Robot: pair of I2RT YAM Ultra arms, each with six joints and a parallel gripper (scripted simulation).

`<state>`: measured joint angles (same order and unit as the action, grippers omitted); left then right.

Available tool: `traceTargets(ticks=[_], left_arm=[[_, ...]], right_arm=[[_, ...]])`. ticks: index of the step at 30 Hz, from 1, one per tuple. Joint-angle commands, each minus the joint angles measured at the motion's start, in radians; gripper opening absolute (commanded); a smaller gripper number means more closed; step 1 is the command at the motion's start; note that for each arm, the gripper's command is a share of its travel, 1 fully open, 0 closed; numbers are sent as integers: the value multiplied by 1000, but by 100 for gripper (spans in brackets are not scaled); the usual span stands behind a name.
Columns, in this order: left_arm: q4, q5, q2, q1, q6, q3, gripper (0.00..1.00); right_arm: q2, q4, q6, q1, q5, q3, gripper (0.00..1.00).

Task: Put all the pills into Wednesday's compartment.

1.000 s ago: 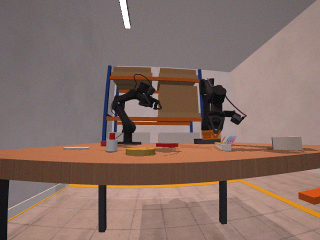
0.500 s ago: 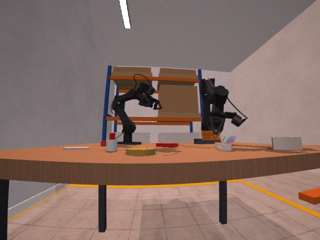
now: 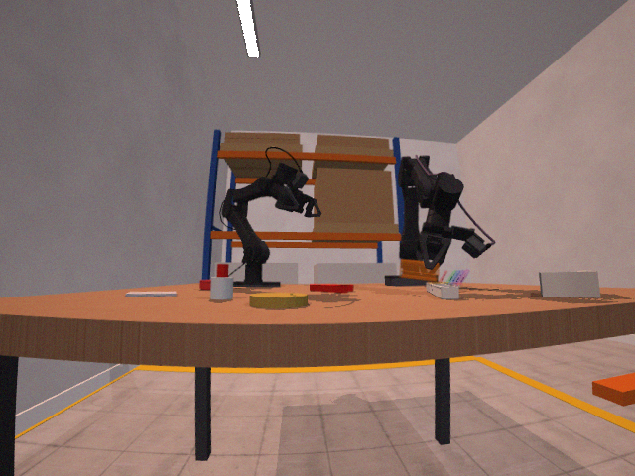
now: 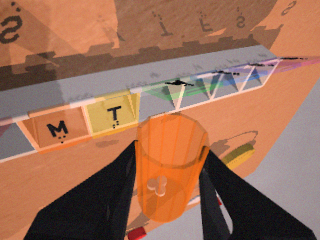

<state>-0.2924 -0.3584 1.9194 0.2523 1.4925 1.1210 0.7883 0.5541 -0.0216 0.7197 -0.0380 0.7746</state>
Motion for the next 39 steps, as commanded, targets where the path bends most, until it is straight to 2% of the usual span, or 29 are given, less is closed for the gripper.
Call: traceTargets(ticks=[1, 10, 14, 30, 34, 39], left_arm=[[1, -21, -6, 1, 5, 28, 36], [1, -16, -6, 1, 5, 28, 36], [-12, -94, 14, -37, 15, 45, 36], [-15, -94, 16, -32, 12, 49, 36], [-19, -152, 30, -62, 19, 53, 36], [-22, -154, 31, -62, 14, 55, 36]], right_arm=[[1, -3, 3, 6, -9, -15, 100], [1, -3, 3, 6, -9, -15, 100], [1, -3, 3, 6, -9, -15, 100], [1, -3, 3, 6, -9, -15, 100], [1, -3, 3, 6, -9, -15, 100], [1, -3, 3, 6, -9, -15, 100]])
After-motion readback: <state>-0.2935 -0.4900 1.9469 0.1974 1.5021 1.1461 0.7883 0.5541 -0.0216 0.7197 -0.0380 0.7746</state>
